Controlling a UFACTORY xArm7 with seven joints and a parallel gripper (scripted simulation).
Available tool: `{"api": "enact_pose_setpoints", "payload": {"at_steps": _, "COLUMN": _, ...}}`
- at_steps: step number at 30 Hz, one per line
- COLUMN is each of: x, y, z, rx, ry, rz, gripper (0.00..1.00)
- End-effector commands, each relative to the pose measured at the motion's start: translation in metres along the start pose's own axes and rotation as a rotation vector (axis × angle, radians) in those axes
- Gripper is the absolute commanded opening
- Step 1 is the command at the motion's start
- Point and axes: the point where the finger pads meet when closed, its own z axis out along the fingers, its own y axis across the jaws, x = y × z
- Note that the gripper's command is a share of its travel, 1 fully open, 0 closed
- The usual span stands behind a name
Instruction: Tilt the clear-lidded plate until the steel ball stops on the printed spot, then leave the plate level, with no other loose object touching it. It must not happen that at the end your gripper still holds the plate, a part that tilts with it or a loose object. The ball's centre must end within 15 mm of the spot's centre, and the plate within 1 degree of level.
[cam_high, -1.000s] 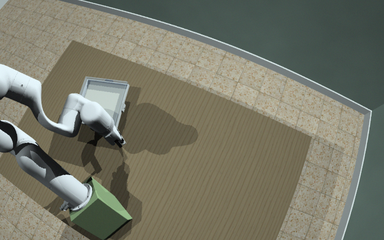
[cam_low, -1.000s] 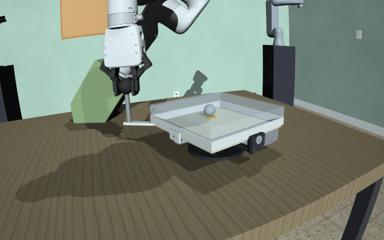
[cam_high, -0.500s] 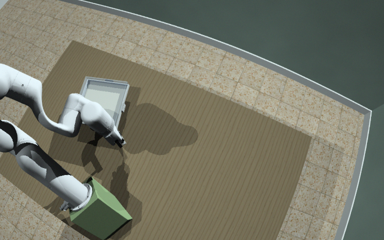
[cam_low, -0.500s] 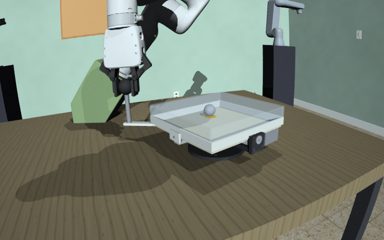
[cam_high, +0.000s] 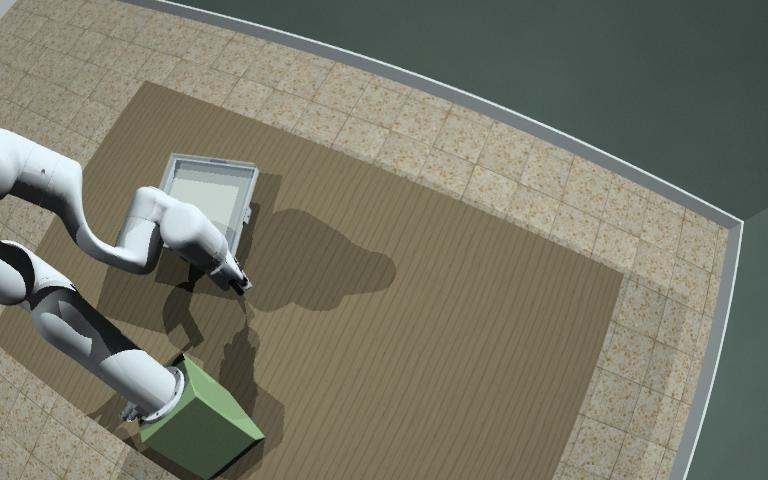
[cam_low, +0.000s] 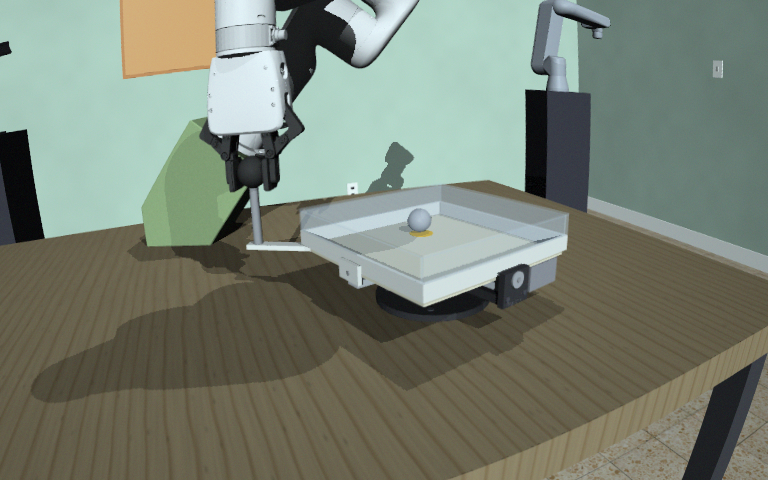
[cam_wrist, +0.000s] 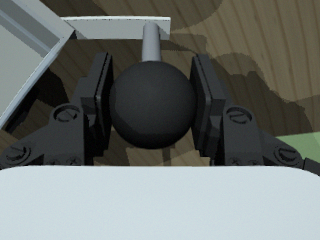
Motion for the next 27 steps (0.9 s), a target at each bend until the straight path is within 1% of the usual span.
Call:
{"api": "enact_pose_setpoints", "payload": {"at_steps": 1, "x": 0.0019, "y": 0.0003, "z": -0.0006, "rx": 0.000, "ry": 0.004, "rz": 0.001, "gripper": 0.00}}
{"api": "enact_pose_setpoints", "payload": {"at_steps": 27, "x": 0.0013, "y": 0.0001, "z": -0.0011, "rx": 0.000, "ry": 0.004, "rz": 0.001, "gripper": 0.00}}
